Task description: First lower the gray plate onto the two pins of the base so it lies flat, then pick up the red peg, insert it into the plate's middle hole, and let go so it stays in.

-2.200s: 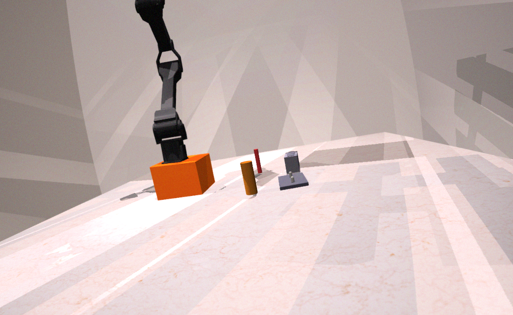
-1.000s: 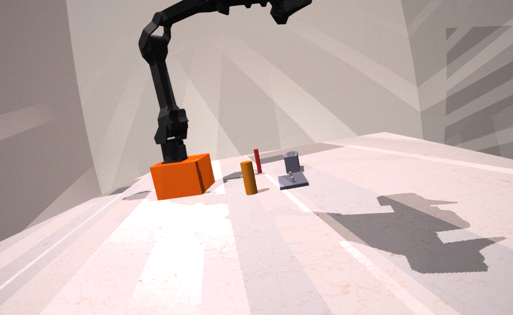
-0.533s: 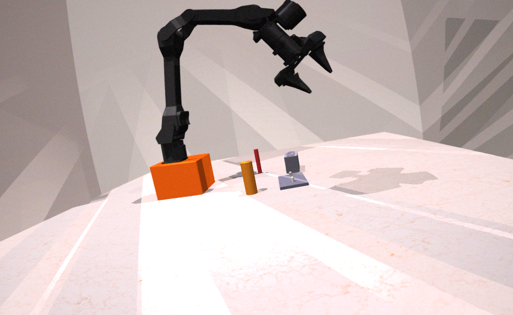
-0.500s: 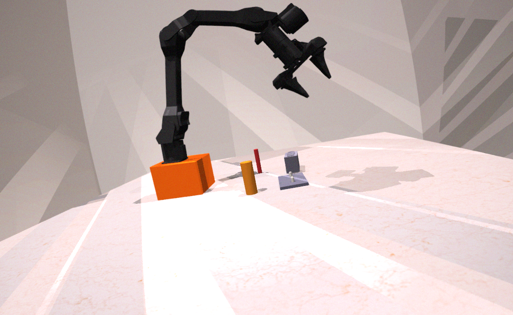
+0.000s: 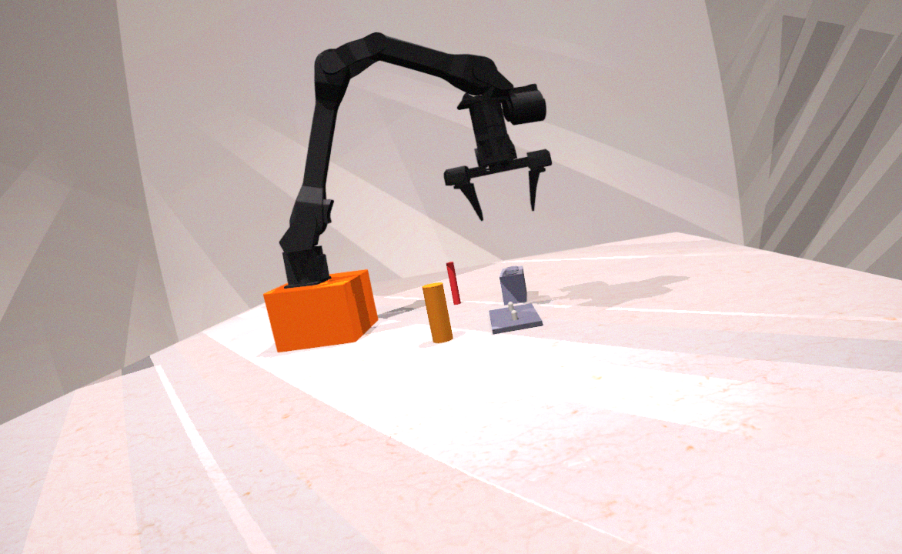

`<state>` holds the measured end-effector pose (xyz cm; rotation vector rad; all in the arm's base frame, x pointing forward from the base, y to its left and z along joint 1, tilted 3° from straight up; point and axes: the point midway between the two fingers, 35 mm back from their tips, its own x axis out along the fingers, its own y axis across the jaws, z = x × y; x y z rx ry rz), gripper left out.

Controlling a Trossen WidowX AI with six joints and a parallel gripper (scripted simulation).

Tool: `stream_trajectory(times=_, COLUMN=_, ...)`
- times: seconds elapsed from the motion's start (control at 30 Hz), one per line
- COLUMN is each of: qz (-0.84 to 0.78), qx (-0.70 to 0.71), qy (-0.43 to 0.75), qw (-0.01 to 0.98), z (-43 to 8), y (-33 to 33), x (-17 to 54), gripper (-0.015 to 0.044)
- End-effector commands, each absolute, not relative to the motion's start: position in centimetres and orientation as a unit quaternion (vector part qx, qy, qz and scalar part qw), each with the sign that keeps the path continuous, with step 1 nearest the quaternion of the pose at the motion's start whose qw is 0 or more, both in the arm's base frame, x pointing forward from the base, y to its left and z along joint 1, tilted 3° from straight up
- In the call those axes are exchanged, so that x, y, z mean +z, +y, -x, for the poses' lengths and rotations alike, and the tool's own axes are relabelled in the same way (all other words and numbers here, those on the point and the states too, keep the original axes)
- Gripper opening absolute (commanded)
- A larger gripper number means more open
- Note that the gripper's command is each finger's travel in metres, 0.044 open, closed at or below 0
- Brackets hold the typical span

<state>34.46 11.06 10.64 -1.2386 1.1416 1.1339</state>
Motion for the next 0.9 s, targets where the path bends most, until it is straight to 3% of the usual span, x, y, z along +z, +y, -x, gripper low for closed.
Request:
stream_trajectory(times=0.0, qz=0.522, qx=0.482, qy=0.481, qw=0.514, z=-34.1, y=11.1, x=10.3, gripper=0.044)
stream_trajectory(times=0.23, qz=0.522, qx=0.482, qy=0.481, qw=0.514, z=-34.4, y=11.0, x=4.1, gripper=0.044)
stream_trajectory(times=0.87, qz=0.522, qx=0.482, qy=0.481, qw=0.514, z=-34.2, y=11.0, x=1.9, gripper=0.044)
